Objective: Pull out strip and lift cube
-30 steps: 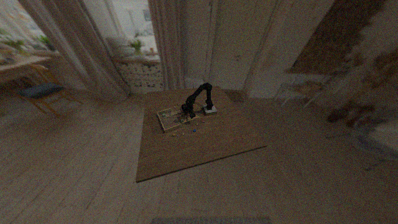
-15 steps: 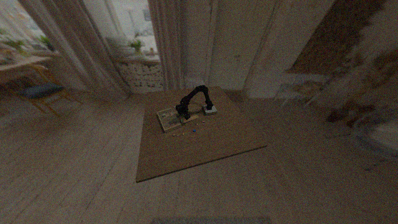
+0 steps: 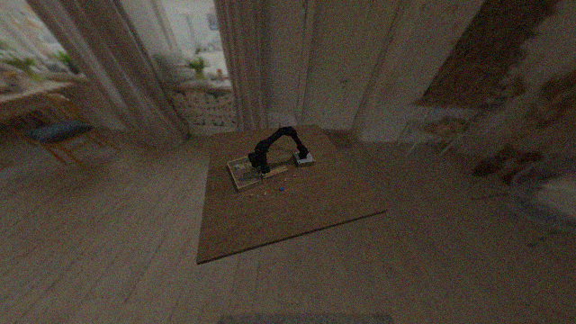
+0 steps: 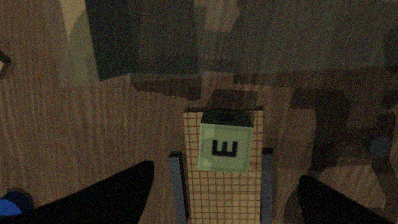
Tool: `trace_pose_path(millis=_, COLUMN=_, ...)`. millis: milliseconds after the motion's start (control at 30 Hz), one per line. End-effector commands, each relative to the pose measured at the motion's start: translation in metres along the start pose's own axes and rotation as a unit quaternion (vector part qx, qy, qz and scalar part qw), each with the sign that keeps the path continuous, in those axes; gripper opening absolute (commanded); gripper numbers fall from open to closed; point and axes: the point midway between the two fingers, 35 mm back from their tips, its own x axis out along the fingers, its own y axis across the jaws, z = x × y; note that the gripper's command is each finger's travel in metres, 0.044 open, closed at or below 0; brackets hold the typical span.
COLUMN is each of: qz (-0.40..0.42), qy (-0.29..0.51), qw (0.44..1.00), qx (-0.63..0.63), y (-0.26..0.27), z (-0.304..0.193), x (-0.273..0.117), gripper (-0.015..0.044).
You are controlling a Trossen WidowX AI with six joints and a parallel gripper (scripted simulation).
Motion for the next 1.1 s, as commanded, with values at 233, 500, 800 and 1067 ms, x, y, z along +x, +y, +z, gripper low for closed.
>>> trace_pose_path(millis=233, qz=-0.001, qy=0.001, qw=1.0, qx=-0.002, y=0.0, z=0.002, x=0.018, gripper=0.025)
trace_pose_path(millis=500, qz=-0.001, qy=0.001, qw=1.0, qx=-0.002, y=0.0, z=0.002, x=0.031, gripper=0.025)
trace_pose_path(millis=800, qz=-0.001, qy=0.001, qw=1.0, qx=-0.002, y=0.0, z=0.001, x=0.045, gripper=0.025)
trace_pose_path(millis=1067, qz=-0.001, qy=0.001, qw=1.0, qx=-0.002, y=0.0, z=0.001, x=0.052, gripper=0.025)
